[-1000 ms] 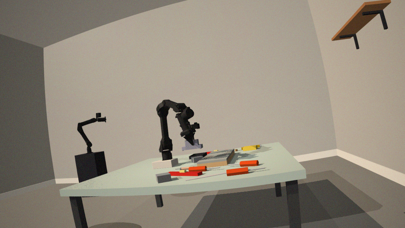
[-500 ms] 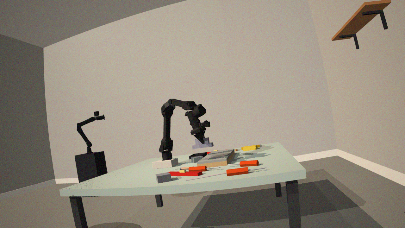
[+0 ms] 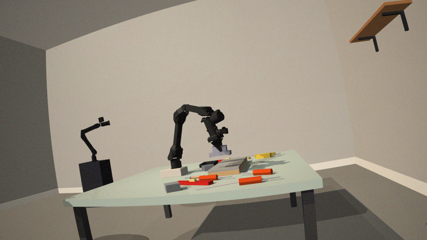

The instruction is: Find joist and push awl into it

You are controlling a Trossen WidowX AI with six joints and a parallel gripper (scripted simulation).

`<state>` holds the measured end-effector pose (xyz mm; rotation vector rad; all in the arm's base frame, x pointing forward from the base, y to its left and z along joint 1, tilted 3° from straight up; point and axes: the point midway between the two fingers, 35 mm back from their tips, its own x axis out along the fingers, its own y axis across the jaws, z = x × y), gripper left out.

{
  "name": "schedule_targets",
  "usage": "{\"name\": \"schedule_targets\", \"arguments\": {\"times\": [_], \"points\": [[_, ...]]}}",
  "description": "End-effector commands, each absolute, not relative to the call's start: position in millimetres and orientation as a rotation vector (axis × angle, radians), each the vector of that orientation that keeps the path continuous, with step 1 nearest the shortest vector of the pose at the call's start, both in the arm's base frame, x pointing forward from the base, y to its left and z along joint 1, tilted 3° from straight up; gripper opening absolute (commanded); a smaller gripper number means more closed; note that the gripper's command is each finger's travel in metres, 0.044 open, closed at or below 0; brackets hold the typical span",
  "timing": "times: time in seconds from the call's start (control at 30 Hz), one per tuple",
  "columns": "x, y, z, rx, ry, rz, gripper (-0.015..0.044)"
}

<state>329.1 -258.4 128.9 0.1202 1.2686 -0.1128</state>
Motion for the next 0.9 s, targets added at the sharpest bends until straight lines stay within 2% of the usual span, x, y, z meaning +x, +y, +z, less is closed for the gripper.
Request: {"name": "schedule_targets", "arguments": {"times": [0.0,0.87], "points": [[331.8,-259.8,124.3,0.118,1.265,-0.12,0.0],[333.4,-259.6,82.7,0.118,1.265,-0.12,0.0]]}}
